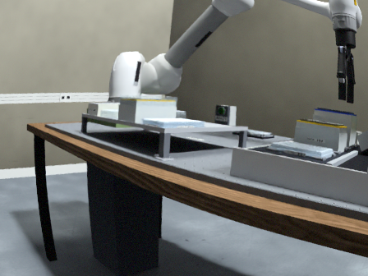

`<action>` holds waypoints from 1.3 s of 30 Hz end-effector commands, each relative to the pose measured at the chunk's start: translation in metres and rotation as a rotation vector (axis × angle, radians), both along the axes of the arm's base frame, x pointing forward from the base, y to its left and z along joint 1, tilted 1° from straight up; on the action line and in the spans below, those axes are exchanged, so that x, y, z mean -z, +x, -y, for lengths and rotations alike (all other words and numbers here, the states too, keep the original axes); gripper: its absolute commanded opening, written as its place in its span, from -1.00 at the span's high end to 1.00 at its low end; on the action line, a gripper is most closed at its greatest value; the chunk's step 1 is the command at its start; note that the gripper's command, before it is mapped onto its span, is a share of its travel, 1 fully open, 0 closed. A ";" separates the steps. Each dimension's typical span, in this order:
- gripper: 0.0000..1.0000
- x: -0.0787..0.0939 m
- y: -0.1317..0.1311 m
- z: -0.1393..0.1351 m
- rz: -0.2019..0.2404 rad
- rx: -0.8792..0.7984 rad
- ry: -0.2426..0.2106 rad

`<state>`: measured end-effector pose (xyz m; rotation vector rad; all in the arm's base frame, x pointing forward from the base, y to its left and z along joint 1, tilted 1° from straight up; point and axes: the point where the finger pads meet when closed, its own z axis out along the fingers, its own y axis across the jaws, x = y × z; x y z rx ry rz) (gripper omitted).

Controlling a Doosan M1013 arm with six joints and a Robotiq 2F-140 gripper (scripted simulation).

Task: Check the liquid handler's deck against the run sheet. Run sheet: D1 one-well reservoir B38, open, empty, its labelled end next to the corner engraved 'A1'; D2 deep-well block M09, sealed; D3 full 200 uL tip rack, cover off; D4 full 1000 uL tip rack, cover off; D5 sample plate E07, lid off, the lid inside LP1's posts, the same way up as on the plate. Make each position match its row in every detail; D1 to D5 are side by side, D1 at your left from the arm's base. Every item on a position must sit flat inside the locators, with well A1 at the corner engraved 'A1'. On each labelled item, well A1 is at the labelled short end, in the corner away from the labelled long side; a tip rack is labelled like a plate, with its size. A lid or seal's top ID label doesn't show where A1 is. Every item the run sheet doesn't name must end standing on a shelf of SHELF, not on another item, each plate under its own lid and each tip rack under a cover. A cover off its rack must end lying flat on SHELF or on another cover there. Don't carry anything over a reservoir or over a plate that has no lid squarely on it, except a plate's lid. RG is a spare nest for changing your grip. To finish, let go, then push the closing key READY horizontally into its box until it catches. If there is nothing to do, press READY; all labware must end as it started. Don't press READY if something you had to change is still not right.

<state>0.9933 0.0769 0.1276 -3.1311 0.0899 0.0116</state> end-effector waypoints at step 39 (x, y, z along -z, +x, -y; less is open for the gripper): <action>-0.59 -0.004 0.007 -0.123 0.000 -0.002 0.002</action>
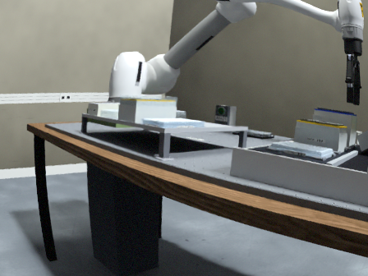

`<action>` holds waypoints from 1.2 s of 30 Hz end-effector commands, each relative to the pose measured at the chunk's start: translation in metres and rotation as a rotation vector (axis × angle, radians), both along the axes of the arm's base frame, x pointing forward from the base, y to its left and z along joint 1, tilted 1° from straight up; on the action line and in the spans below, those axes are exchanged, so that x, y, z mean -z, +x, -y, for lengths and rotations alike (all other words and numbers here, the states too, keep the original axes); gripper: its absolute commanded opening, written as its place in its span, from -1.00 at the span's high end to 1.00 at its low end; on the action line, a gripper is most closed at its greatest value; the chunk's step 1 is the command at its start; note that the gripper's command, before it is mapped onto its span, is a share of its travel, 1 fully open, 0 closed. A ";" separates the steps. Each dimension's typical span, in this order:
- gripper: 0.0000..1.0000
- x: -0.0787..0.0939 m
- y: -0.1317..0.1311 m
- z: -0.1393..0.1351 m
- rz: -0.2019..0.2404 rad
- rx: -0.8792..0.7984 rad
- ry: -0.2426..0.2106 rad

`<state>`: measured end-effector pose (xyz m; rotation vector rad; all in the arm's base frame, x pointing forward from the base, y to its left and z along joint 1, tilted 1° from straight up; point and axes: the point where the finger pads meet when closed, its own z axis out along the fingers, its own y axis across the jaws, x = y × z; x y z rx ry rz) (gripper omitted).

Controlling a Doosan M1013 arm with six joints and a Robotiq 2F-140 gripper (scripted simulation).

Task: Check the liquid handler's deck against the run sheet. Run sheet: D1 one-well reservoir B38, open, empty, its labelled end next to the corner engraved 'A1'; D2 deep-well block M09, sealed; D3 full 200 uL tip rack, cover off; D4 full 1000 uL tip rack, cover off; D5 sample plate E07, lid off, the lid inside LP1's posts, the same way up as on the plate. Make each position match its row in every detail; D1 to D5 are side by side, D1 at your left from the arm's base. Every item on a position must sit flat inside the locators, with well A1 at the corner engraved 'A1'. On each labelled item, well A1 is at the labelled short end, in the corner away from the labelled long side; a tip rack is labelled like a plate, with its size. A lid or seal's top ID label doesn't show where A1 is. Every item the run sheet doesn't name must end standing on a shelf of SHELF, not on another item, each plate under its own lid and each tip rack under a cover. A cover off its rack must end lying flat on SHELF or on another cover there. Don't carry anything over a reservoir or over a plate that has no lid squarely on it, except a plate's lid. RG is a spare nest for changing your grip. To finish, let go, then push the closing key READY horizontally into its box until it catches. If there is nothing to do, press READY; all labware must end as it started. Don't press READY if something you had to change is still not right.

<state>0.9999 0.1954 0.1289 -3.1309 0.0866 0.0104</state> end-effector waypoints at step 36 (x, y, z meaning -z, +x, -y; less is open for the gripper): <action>-0.59 -0.040 0.000 -0.006 0.000 0.001 0.004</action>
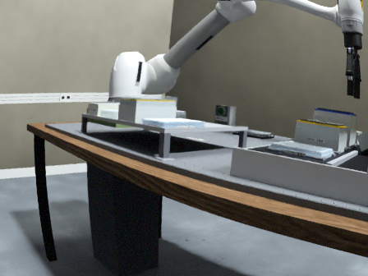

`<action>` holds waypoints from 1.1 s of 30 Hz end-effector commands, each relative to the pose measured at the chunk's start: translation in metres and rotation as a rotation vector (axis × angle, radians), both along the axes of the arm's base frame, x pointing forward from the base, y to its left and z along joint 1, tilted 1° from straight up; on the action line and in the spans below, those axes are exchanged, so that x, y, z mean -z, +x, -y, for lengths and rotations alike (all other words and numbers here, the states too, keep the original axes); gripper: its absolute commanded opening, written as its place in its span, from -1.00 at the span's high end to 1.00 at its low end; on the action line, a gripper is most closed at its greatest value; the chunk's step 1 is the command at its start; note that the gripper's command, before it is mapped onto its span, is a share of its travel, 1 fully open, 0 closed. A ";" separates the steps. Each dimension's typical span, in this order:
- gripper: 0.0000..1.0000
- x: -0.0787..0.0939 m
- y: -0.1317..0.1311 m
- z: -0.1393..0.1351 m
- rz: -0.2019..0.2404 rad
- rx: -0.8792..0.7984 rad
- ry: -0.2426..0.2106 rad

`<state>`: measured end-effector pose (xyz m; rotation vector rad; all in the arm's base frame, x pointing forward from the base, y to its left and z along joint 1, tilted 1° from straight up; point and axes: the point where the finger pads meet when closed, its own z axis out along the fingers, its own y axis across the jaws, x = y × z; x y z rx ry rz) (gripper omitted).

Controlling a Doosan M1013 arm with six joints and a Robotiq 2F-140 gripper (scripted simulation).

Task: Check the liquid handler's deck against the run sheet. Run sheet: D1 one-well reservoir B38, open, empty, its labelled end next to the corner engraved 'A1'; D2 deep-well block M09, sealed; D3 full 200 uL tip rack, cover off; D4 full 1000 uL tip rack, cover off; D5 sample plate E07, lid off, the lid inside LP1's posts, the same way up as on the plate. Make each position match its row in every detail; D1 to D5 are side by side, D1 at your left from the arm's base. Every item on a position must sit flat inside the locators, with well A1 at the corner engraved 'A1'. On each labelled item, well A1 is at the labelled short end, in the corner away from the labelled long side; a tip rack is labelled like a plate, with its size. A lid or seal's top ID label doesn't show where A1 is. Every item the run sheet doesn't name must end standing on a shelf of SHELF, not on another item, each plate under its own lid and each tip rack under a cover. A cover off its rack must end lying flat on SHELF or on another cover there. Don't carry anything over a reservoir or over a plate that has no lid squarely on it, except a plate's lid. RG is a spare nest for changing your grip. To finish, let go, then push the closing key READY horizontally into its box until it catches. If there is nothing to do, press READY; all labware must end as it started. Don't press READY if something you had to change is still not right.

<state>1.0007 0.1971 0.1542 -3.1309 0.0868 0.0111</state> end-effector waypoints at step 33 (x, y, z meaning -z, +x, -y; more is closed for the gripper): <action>-0.59 -0.076 -0.001 -0.003 -0.001 0.001 0.004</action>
